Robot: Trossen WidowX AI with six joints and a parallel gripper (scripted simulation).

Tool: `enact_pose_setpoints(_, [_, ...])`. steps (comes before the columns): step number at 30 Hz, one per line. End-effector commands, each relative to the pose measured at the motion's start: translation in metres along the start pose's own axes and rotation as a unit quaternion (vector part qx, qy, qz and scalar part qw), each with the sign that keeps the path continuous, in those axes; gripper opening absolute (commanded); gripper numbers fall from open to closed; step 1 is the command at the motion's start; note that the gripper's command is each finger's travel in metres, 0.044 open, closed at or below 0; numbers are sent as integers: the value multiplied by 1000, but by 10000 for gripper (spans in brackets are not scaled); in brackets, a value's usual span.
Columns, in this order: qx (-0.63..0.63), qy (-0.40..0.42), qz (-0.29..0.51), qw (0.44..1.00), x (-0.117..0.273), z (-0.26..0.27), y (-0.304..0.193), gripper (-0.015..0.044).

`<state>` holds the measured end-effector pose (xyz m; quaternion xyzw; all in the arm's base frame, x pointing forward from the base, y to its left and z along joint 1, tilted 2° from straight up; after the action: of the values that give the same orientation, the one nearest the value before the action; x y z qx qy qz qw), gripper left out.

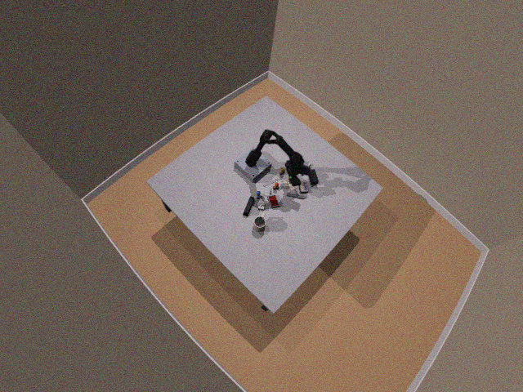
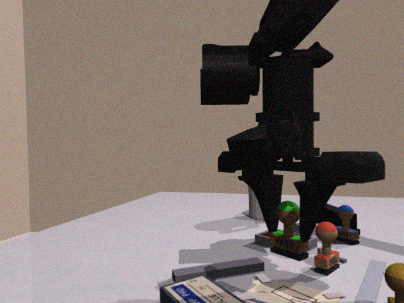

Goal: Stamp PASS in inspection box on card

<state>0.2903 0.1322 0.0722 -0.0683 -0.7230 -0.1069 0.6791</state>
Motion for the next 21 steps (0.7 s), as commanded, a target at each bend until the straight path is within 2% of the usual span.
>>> enact_pose_setpoints(1, [1,3,3,1000,-5,1,-1,0])
enact_pose_setpoints(21, [-1,3,2,1000,-19,2,-2,0])
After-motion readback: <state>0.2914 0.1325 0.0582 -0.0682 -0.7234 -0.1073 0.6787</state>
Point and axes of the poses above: the point midway between the two fingers, 35 mm back from their tips, its own x axis back along the fingers, its own z axis across the jaws, y = z × x, the point moved 1 cm from there along x, back along the fingers, and after that the axes turned 12 degrees about x, right-handed, at the moved point
